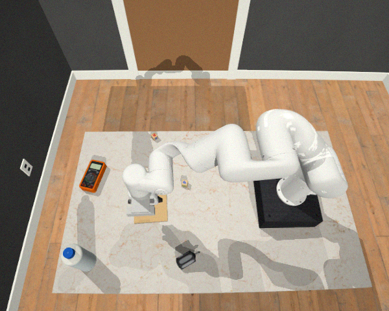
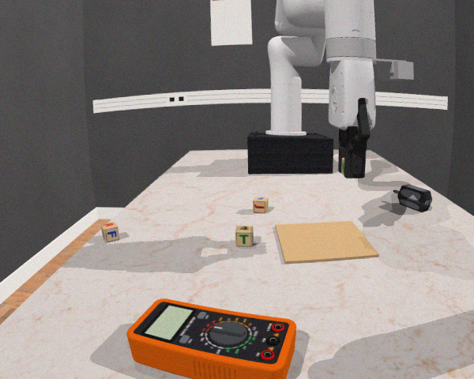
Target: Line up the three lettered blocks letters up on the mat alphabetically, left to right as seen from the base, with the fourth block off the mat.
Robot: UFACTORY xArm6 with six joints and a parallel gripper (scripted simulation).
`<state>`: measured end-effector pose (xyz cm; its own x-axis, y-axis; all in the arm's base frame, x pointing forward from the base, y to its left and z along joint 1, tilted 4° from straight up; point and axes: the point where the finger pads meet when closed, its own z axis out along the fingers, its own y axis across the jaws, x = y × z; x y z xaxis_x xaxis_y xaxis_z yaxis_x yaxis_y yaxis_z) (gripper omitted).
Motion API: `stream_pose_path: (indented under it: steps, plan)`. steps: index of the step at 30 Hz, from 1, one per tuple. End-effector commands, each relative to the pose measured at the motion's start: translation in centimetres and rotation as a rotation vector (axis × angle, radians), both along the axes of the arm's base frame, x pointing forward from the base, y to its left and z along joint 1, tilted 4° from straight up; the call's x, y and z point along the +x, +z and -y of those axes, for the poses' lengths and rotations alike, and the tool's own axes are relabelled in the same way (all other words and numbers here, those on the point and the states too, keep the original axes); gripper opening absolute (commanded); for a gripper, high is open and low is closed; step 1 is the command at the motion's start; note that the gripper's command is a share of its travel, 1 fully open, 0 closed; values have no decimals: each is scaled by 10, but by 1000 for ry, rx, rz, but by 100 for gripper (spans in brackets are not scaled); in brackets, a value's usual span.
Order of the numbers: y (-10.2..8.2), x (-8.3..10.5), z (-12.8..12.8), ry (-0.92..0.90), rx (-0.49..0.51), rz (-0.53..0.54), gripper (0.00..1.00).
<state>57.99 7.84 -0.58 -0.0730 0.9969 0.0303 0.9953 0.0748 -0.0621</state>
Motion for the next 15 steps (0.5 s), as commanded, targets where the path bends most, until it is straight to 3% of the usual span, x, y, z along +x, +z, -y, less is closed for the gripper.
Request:
stream_pose_path:
  steps: [1, 10, 15]
  plan:
    - [3, 3, 0, -7, -1, 5, 23]
    - [1, 3, 0, -7, -1, 5, 23]
    - [-8, 2, -1, -7, -1, 4, 23]
